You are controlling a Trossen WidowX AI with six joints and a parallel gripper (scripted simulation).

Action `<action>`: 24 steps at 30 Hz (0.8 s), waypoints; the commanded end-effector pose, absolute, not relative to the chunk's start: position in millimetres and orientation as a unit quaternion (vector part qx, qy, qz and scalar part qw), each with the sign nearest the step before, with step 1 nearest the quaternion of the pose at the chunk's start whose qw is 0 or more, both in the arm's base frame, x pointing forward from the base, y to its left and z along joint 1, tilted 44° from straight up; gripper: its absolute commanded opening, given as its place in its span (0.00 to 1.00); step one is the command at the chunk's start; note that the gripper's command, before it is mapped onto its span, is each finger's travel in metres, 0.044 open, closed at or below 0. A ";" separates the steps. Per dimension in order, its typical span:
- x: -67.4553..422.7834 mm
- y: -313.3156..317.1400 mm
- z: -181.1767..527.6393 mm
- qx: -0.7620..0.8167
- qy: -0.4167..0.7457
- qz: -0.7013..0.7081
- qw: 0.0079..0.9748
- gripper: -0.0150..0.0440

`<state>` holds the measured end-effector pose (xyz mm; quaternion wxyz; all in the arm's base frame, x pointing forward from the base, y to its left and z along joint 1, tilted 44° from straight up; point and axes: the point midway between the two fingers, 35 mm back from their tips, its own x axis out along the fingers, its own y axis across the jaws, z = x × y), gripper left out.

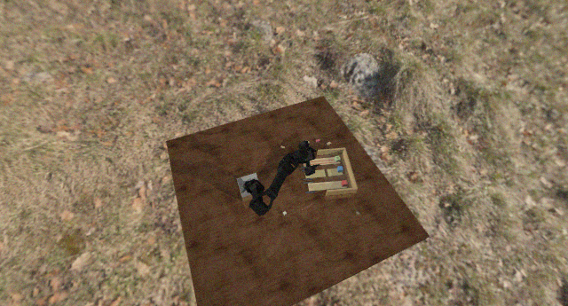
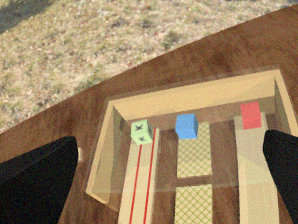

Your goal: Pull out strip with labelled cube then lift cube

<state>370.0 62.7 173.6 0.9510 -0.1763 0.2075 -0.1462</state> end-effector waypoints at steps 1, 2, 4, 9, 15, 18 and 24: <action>339.0 56.0 114.4 -0.298 0.263 -0.158 0.904 0.93; 332.6 54.3 105.3 -0.320 0.271 -0.159 0.894 0.93; 327.3 52.7 98.3 -0.337 0.277 -0.160 0.885 0.93; 327.3 52.7 98.3 -0.337 0.277 -0.160 0.885 0.93; 327.3 52.7 98.3 -0.337 0.277 -0.160 0.885 0.93; 327.3 52.7 98.3 -0.337 0.277 -0.160 0.885 0.93; 327.3 52.7 98.3 -0.337 0.277 -0.160 0.885 0.93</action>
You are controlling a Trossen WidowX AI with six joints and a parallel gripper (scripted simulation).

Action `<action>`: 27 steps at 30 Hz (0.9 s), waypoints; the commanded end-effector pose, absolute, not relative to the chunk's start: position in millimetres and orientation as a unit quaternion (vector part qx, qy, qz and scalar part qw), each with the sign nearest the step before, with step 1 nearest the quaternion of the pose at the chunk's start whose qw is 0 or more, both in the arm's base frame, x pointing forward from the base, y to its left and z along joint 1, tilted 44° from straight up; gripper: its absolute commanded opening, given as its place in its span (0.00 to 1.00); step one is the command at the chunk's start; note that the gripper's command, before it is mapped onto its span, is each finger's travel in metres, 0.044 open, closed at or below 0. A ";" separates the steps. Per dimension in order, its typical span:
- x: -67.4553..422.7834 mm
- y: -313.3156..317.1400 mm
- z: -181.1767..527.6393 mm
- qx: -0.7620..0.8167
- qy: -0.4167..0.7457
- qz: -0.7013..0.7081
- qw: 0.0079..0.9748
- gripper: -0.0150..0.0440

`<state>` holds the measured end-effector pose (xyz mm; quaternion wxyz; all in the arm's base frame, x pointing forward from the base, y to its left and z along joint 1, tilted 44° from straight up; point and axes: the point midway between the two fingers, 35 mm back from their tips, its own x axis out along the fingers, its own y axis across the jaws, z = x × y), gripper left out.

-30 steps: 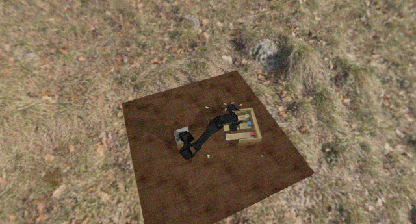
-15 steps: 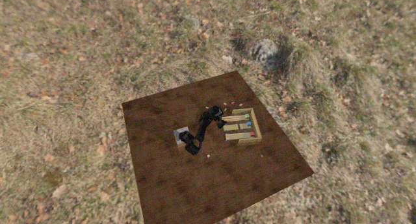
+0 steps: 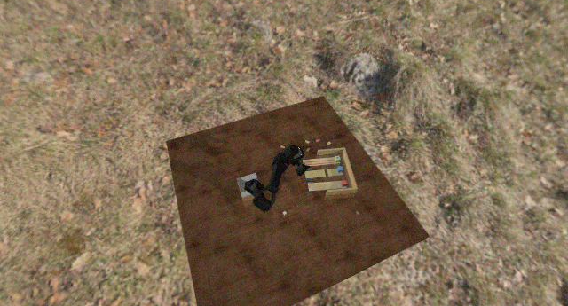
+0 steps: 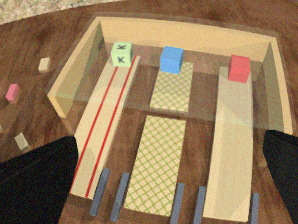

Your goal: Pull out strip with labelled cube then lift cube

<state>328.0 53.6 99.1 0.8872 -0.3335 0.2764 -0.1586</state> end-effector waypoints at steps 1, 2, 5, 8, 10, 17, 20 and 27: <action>327.3 52.7 98.3 -0.337 0.277 -0.160 0.885 0.93; 328.5 53.1 97.8 -0.336 0.279 -0.160 0.885 0.89; 345.1 59.1 90.4 -0.323 0.309 -0.163 0.879 0.75; 365.1 65.0 78.8 -0.305 0.349 -0.170 0.870 0.62; 377.2 67.9 70.0 -0.291 0.375 -0.178 0.862 0.53; 410.9 71.0 33.8 -0.243 0.465 -0.218 0.823 0.25; 420.6 69.3 16.7 -0.222 0.501 -0.242 0.801 0.25; 431.3 59.3 -24.1 -0.175 0.576 -0.313 0.735 0.25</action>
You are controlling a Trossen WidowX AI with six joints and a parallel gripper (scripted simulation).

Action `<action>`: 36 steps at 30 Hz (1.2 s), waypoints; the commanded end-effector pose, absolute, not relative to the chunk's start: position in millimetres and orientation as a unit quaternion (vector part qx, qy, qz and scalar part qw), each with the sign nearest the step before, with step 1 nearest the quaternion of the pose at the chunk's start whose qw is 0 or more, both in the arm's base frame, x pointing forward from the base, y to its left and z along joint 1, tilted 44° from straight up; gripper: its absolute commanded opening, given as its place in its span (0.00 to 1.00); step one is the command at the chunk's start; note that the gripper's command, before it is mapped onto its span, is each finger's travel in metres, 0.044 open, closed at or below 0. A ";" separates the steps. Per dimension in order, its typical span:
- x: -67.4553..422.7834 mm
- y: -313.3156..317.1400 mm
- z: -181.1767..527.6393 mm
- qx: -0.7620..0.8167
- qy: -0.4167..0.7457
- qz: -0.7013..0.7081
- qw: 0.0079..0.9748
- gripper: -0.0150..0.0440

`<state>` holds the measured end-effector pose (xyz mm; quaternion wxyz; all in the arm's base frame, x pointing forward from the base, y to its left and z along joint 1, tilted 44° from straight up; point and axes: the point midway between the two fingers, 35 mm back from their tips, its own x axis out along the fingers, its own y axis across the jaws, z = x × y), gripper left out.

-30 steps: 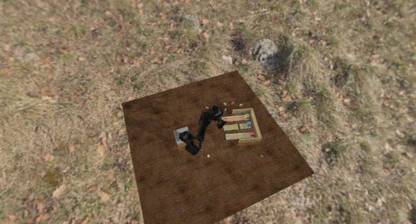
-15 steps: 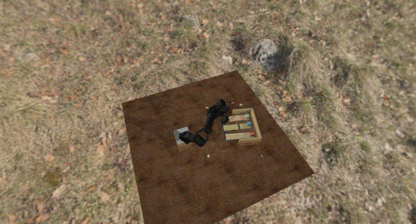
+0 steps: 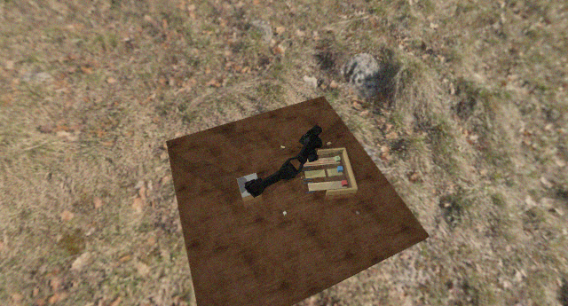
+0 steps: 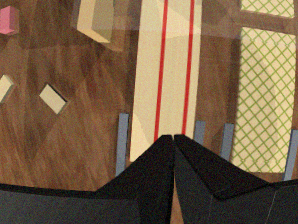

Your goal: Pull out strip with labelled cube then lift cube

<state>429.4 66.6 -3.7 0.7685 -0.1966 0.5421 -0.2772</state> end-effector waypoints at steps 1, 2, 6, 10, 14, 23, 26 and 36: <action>431.4 57.3 -29.8 -0.169 0.585 -0.324 0.724 0.25; 431.1 55.2 -35.5 -0.163 0.594 -0.336 0.713 0.25; 429.0 49.5 -49.0 -0.149 0.613 -0.367 0.683 0.25; 429.0 49.5 -49.0 -0.149 0.613 -0.367 0.683 0.25; 429.1 46.9 -51.8 -0.149 0.613 -0.367 0.683 0.25; 429.4 36.8 -62.9 -0.149 0.613 -0.367 0.683 0.25; 429.3 33.4 -66.6 -0.149 0.613 -0.367 0.683 0.25; 428.5 21.8 -78.4 -0.149 0.613 -0.367 0.683 0.25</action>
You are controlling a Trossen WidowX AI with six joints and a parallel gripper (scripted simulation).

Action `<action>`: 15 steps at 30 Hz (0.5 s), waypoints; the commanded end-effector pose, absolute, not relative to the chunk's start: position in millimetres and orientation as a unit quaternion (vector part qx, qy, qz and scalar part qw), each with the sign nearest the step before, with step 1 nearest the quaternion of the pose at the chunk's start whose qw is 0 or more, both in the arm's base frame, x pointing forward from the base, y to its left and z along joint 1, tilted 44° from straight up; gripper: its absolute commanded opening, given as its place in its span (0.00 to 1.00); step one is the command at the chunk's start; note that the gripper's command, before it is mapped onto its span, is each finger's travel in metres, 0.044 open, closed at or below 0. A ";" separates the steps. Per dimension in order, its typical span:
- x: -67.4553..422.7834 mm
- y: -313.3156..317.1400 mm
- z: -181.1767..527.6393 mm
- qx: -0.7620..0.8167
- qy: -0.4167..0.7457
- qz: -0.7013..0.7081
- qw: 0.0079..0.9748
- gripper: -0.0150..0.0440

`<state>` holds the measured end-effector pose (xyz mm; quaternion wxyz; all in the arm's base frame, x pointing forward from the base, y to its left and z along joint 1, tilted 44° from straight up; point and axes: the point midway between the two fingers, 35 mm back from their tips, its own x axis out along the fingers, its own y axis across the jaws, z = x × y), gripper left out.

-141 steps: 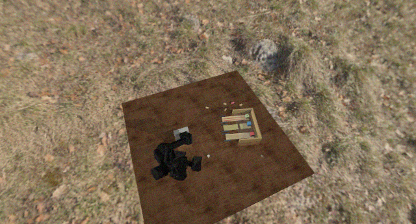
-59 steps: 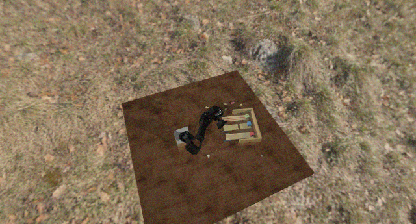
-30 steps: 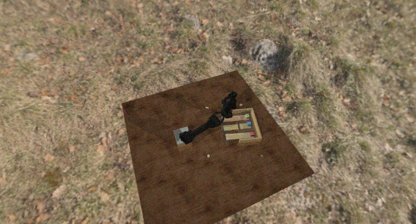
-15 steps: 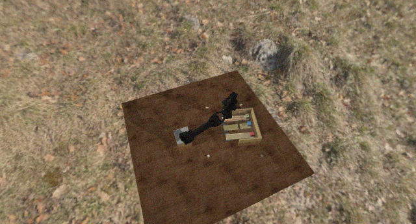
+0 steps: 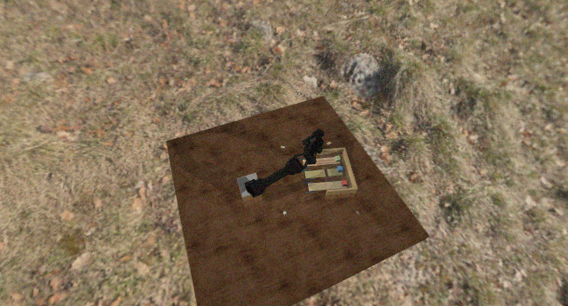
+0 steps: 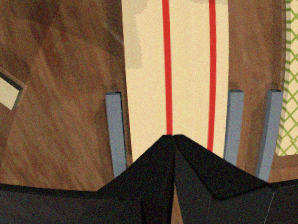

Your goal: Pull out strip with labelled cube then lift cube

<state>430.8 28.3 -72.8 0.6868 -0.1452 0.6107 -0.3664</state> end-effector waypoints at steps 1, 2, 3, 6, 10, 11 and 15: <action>428.3 20.6 -79.6 -0.149 0.613 -0.367 0.683 0.25; 428.2 19.4 -80.7 -0.149 0.613 -0.367 0.683 0.25; 428.0 18.2 -81.8 -0.149 0.613 -0.367 0.683 0.25; 427.5 14.7 -85.2 -0.150 0.613 -0.367 0.683 0.25; 426.7 9.8 -89.6 -0.150 0.613 -0.368 0.683 0.25; 426.4 8.6 -90.7 -0.150 0.613 -0.368 0.683 0.25; 425.3 3.6 -94.8 -0.150 0.613 -0.368 0.683 0.25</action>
